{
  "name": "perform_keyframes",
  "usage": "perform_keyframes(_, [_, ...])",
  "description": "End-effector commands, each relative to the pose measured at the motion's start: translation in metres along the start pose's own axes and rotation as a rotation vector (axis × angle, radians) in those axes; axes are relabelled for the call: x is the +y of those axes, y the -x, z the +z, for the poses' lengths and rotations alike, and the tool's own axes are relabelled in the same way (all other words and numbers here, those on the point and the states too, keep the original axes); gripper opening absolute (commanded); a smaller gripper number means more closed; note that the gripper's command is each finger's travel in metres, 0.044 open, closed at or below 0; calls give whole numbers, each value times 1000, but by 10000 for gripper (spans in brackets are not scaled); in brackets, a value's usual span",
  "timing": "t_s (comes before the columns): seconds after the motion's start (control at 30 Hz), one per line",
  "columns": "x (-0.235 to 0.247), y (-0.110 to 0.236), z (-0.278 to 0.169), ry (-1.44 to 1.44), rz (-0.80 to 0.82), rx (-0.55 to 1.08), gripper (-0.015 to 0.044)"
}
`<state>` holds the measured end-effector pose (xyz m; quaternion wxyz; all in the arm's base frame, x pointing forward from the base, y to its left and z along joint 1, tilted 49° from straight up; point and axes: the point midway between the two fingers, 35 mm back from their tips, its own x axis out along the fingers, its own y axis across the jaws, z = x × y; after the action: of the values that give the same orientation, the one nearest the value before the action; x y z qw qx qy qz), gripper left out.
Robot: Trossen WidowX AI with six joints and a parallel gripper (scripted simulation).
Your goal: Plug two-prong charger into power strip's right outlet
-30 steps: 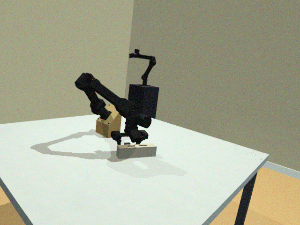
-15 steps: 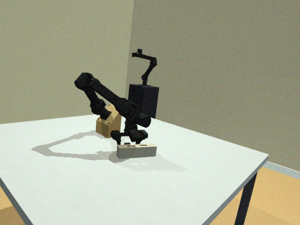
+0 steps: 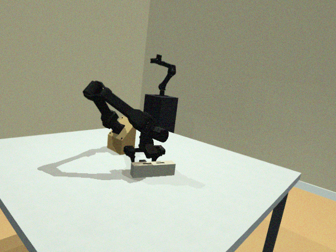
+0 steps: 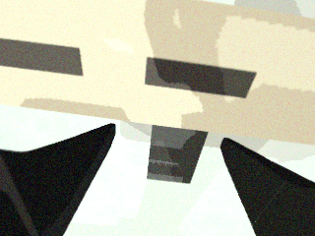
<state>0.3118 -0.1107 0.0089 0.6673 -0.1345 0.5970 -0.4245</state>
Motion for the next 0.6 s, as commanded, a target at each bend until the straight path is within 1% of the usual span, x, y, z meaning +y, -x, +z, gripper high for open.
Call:
perform_keyframes(0.0, [-1, -1, -3, 1, -6, 2, 440])
perform_keyframes(0.57, [0, -2, -16, 2, -5, 2, 440])
